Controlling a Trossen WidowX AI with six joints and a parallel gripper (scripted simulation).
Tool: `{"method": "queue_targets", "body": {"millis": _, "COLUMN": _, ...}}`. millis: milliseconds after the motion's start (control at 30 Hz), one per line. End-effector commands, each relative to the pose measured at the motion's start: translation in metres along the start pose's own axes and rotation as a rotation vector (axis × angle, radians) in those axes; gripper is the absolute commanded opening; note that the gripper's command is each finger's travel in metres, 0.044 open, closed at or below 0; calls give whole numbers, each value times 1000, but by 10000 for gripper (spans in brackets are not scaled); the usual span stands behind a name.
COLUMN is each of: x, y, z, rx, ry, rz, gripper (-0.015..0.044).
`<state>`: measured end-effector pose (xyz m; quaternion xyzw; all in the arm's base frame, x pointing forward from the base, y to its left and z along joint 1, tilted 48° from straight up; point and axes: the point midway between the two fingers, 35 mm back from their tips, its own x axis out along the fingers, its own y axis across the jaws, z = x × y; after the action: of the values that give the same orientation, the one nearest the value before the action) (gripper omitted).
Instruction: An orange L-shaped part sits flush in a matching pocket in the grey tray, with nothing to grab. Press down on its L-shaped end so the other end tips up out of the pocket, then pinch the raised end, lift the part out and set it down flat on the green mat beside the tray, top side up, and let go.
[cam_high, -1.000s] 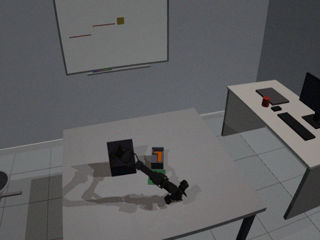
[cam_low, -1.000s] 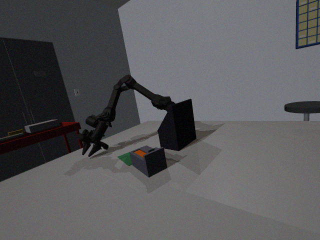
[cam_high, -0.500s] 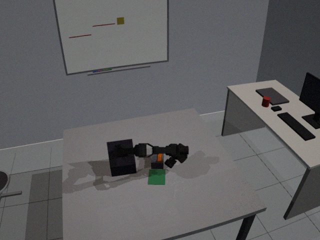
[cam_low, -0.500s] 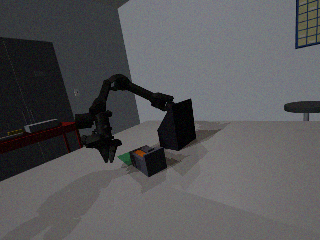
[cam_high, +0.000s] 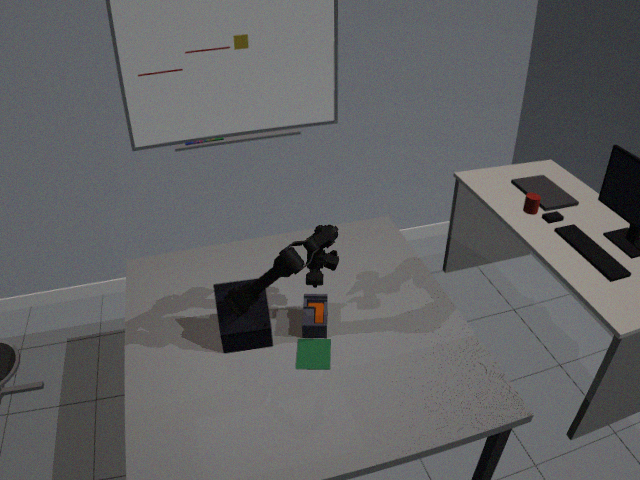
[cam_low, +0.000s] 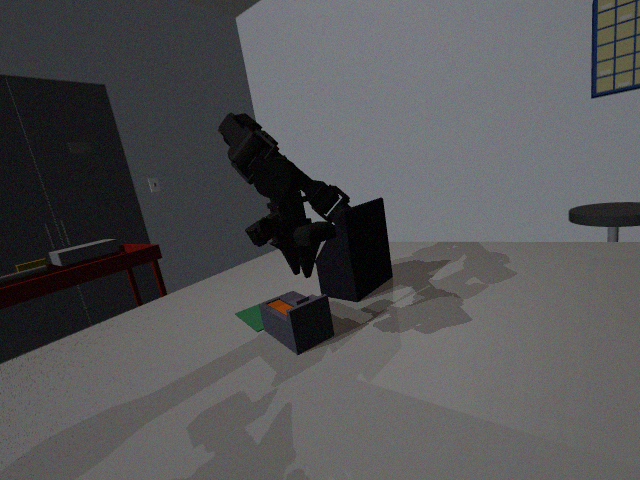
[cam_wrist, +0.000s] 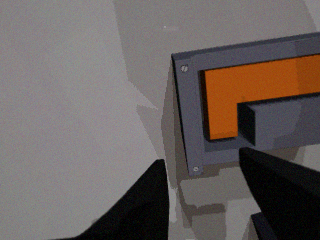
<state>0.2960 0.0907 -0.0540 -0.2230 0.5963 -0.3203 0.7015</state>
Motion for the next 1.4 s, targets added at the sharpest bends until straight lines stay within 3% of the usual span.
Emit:
{"method": "queue_targets", "body": {"millis": 0, "x": 0, "y": -3, "z": 3, "rx": 4, "ry": -9, "rz": -28, "gripper": 180}}
{"method": "queue_targets", "body": {"millis": 267, "x": 72, "y": -6, "z": 4, "rx": 5, "ry": -10, "rz": -32, "gripper": 180}}
{"method": "queue_targets", "body": {"millis": 1367, "x": 110, "y": -8, "z": 4, "rx": 4, "ry": -11, "rz": -34, "gripper": 180}}
